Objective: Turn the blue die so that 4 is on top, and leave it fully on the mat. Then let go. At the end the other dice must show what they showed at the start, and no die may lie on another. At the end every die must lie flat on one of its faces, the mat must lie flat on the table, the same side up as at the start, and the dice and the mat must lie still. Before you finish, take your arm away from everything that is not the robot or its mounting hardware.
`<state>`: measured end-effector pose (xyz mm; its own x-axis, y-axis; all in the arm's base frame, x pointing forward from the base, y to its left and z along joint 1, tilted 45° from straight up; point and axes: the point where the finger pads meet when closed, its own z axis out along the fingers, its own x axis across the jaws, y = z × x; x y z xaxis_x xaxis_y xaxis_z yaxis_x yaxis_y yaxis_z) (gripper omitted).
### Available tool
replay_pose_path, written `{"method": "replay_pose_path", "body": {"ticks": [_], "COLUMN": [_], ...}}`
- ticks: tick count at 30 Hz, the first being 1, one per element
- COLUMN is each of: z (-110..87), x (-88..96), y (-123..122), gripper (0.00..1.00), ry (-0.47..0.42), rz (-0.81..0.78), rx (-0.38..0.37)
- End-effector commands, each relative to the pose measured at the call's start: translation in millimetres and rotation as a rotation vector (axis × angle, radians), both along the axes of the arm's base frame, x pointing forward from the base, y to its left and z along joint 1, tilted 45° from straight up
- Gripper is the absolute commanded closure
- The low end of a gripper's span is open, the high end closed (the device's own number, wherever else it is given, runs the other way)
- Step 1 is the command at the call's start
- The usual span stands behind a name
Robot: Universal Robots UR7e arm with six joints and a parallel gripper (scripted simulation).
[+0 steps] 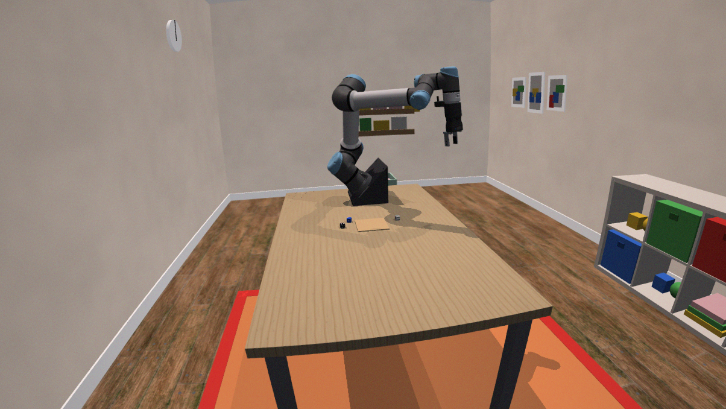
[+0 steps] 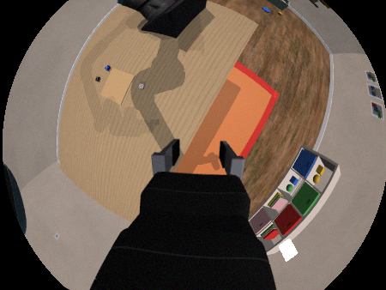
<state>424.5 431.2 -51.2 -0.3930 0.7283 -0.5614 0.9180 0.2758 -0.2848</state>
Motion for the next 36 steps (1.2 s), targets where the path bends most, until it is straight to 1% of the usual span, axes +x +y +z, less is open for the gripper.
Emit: {"method": "replay_pose_path", "body": {"ticks": [1, 19, 23, 28, 32, 34, 36], "z": [0.6, 0.7, 3.1, 14.3, 31.2, 31.2, 42.2], "x": [0.1, 0.3, 3.1, 15.3, 32.1, 32.1, 41.9], "y": [1, 0, -3, -21, -50, -50, -70], "gripper": [0.0, 0.0, 0.0, 0.0, 0.0, 0.0, 0.0], "ry": [-0.001, -0.001, -0.008, -0.038, -0.084, -0.084, -0.115], "rz": [0.0, 0.0, -0.007, -0.04, -0.091, -0.091, -0.126], "rx": [0.001, 0.001, 0.002, 0.007, 0.012, 0.012, 0.014]}}
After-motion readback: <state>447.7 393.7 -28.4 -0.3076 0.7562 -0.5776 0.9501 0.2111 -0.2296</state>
